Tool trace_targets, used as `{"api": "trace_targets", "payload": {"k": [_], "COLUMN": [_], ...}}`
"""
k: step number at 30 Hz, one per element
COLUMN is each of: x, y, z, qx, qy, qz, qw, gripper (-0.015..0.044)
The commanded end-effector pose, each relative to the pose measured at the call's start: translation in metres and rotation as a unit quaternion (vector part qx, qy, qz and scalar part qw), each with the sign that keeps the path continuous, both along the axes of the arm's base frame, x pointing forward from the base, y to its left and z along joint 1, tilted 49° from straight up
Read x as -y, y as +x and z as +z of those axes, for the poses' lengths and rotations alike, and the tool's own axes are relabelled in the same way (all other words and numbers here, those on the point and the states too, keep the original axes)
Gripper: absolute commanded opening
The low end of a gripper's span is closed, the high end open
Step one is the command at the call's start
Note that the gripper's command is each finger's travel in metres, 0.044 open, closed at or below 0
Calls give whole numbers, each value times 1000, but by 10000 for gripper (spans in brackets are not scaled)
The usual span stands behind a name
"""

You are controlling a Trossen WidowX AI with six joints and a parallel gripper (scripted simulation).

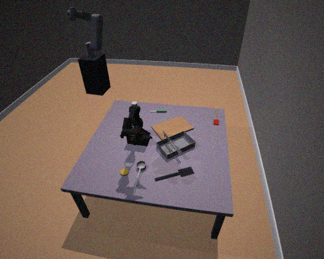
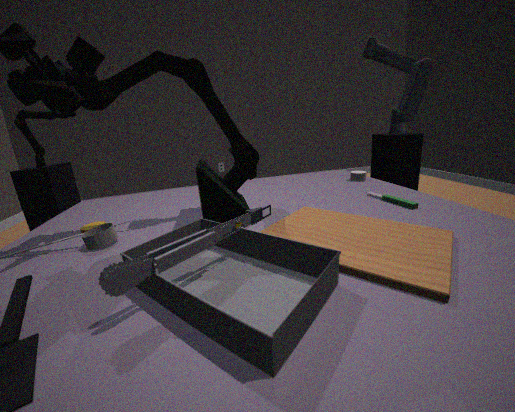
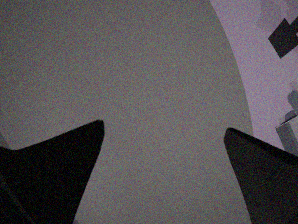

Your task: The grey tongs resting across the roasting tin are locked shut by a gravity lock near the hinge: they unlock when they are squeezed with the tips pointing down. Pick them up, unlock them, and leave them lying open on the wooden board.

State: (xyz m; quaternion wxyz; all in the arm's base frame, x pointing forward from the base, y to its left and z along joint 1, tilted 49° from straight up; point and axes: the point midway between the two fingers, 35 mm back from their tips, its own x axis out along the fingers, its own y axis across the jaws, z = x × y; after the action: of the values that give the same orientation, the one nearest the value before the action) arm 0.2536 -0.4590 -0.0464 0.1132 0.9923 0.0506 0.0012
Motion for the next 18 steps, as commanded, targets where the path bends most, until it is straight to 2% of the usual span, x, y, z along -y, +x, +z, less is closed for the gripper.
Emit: {"api": "trace_targets", "payload": {"k": [1,7,14,18], "x": [0,-7,-58,-93], "y": [2,41,116,141], "z": [0,-12,-23,-28], "qx": [-1,-26,-98,-130], "qy": [-2,-48,-148,-197], "qz": [0,-31,44,99], "qw": [1000,998,983,967], "gripper": [426,440,440,440]}}
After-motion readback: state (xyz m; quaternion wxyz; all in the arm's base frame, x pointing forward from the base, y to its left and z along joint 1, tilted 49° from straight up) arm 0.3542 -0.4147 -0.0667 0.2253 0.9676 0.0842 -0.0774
